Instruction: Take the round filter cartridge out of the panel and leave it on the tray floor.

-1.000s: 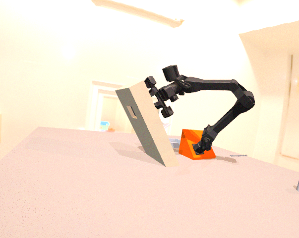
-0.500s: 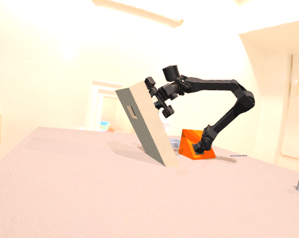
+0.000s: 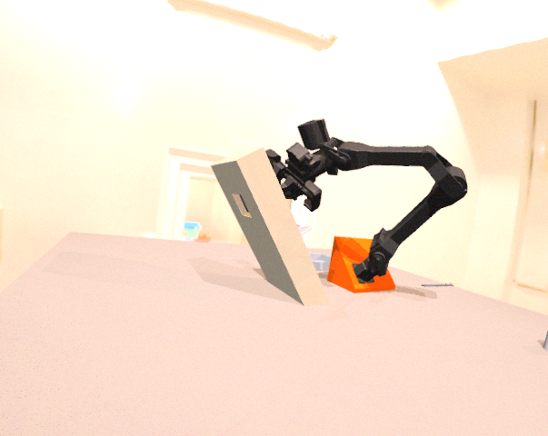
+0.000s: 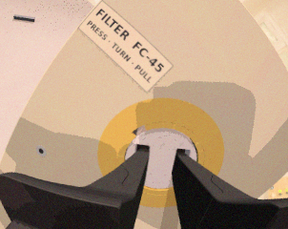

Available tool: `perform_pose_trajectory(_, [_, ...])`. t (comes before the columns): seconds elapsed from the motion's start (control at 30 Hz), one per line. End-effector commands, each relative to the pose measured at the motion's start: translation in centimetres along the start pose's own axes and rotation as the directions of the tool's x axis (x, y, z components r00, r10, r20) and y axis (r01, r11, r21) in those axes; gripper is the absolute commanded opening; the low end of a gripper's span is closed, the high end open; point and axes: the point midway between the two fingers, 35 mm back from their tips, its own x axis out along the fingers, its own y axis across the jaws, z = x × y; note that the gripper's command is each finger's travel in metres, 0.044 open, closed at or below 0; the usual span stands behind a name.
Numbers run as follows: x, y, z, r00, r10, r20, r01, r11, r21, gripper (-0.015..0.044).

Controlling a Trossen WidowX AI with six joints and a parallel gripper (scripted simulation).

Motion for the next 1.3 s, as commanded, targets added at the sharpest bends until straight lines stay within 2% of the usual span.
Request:
perform_pose_trajectory(0.0, [0.7, 0.1, 0.0, 1.000, 0.002, -0.012, -0.001, 0.989, 0.145, 0.0000])
perform_pose_trajectory(0.4, [0.7, 0.1, 0.0, 1.000, 0.002, -0.012, 0.004, 0.845, 0.535, 0.0000])
perform_pose_trajectory(0.87, [0.7, 0.1, 0.0, 1.000, 0.002, -0.012, 0.009, 0.505, 0.863, 0.0000])
perform_pose_trajectory(1.03, [0.4, 0.0, -0.1, 1.000, 0.002, -0.014, 0.011, 0.544, 0.839, 0.0000])
perform_pose_trajectory(1.27, [-2.5, -0.4, -0.3, 1.000, 0.002, -0.030, 0.023, 0.568, 0.823, 0.0000])
